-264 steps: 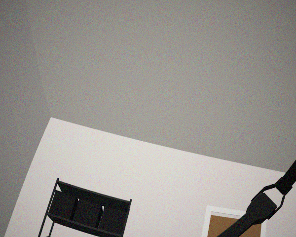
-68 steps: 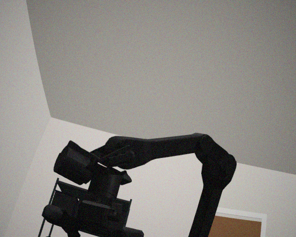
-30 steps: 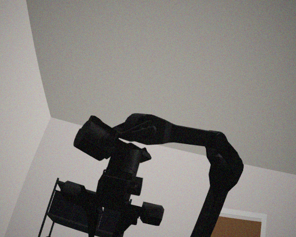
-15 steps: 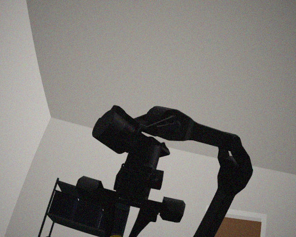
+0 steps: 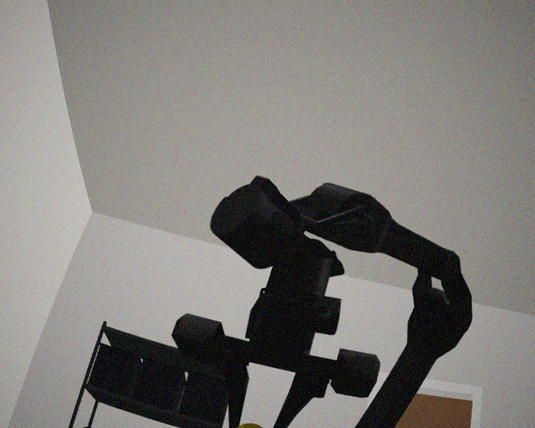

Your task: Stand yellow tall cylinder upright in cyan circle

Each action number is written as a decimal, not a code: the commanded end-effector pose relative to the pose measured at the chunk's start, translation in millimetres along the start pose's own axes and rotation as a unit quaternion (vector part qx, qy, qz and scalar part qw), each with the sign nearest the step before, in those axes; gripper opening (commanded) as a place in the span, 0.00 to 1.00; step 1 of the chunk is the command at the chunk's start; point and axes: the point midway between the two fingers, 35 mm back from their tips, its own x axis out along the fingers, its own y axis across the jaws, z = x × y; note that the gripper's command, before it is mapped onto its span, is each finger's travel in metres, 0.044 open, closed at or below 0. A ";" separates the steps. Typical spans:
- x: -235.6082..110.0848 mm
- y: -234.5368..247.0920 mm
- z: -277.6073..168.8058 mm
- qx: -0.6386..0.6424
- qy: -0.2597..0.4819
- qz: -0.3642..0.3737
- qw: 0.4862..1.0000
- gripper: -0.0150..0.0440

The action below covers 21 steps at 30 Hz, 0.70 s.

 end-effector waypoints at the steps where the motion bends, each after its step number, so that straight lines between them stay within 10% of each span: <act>1: -3.0 11.4 5.9 0.004 -0.004 0.000 1.000 0.43; 21: -9.0 68.7 22.0 0.032 -0.007 -0.001 0.999 0.43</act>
